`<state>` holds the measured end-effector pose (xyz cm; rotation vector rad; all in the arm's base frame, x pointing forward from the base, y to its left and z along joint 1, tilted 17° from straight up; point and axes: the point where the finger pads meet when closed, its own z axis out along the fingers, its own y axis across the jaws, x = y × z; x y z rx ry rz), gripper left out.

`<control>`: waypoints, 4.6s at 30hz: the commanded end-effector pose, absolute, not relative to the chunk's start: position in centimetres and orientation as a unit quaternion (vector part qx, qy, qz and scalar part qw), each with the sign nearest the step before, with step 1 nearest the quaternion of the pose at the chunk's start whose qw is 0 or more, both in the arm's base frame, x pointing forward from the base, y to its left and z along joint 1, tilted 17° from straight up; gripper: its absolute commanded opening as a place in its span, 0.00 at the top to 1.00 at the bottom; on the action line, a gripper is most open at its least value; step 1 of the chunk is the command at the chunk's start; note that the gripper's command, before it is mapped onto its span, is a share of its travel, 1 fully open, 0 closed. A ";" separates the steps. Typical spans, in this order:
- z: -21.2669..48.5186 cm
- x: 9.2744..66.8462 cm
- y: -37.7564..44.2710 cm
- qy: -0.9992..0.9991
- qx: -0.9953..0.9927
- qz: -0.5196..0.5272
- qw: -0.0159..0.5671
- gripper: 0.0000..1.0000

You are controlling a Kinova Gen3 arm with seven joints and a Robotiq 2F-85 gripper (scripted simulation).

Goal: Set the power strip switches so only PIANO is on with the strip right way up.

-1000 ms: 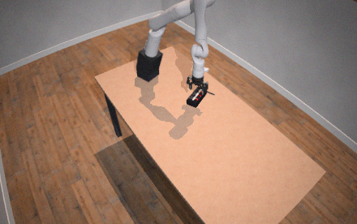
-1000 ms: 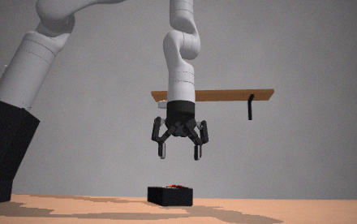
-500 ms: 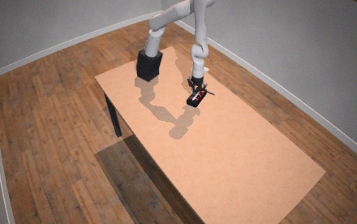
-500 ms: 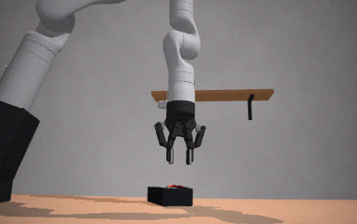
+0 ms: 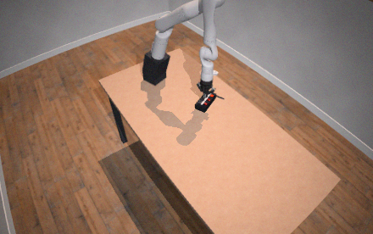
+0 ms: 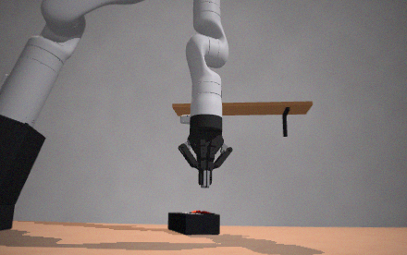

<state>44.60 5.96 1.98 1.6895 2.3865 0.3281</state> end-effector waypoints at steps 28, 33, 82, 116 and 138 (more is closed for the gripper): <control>1.7 44.7 6.0 0.807 0.571 0.113 0.101 1.00; 1.3 44.8 6.0 0.807 0.571 0.113 0.101 1.00; -2.3 45.9 6.3 0.807 0.571 0.113 0.101 1.00; -2.3 45.9 6.3 0.807 0.571 0.113 0.101 1.00; -2.3 45.9 6.3 0.807 0.571 0.113 0.101 1.00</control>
